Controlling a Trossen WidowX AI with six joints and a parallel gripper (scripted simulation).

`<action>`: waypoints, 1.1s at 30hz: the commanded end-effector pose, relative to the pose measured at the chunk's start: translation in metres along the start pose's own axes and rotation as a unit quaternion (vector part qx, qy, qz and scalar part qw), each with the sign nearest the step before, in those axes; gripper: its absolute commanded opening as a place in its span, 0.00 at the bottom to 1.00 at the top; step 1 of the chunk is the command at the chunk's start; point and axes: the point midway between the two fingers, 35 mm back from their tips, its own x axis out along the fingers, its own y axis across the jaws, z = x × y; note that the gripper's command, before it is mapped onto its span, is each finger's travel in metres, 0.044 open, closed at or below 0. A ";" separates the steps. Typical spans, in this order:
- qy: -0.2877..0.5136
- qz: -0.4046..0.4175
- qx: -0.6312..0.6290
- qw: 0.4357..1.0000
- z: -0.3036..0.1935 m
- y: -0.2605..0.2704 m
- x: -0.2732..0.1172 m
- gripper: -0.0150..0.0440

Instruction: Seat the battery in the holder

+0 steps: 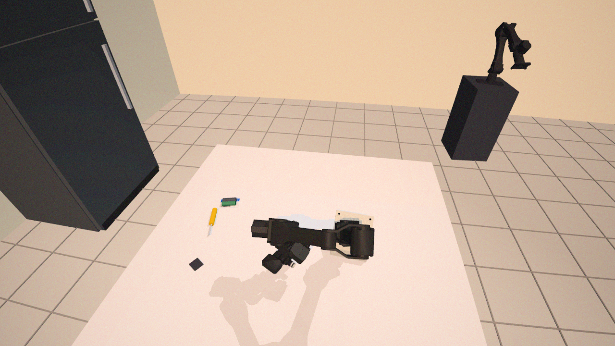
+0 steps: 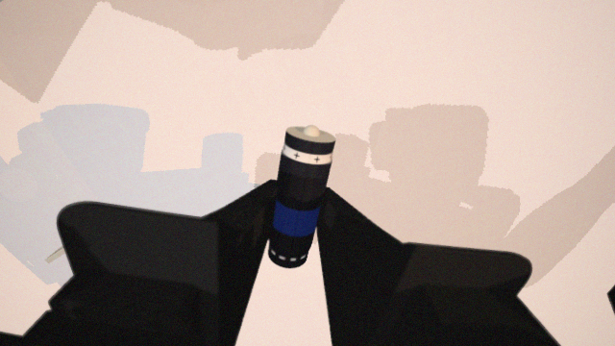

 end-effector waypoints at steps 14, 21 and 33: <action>0.014 0.013 0.529 0.848 -0.071 0.048 -0.014 0.36; 0.013 0.009 0.717 0.697 -0.098 0.076 -0.019 0.36; 0.008 0.001 0.928 0.373 -0.131 0.131 -0.026 0.36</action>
